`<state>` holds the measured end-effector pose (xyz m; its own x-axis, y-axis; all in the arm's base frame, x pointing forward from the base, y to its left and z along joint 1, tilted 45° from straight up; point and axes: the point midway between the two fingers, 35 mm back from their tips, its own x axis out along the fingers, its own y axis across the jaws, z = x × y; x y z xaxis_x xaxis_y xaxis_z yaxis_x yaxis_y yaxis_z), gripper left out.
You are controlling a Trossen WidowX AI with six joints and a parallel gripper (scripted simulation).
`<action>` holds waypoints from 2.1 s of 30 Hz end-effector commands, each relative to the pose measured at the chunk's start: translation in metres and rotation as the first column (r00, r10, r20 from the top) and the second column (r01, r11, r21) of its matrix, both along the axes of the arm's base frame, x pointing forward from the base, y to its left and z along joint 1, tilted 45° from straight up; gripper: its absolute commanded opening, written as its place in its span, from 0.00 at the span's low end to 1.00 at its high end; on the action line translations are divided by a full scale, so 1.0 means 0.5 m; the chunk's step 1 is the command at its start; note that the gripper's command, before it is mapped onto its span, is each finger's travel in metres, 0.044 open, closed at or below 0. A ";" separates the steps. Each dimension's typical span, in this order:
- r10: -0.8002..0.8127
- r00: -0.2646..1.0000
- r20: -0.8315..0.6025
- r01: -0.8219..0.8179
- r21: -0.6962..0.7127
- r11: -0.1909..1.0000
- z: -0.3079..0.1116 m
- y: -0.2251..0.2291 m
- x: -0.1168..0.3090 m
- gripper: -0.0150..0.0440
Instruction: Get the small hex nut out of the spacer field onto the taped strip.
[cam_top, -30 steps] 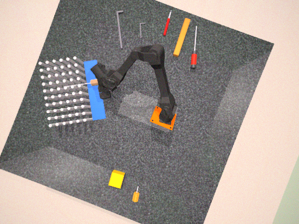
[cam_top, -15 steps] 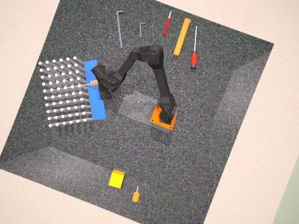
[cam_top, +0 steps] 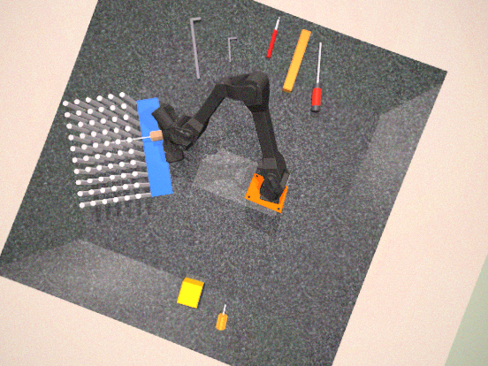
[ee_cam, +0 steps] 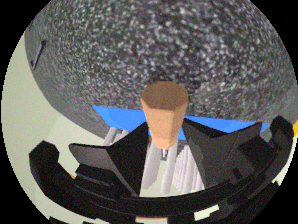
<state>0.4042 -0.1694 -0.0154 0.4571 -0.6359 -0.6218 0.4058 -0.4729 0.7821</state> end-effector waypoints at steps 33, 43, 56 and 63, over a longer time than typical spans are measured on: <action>0.005 1.000 -0.003 -0.005 -0.002 1.000 0.016 -0.011 -0.043 0.25; 0.005 1.000 -0.003 -0.005 -0.002 1.000 0.021 -0.014 -0.055 0.25; 0.005 1.000 -0.004 -0.005 -0.003 1.000 0.026 -0.018 -0.071 0.25; 0.005 1.000 -0.004 -0.005 -0.003 1.000 0.030 -0.021 -0.080 0.25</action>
<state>0.3662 -0.1797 -0.0018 0.4557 -0.6364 -0.6224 0.4070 -0.4729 0.7815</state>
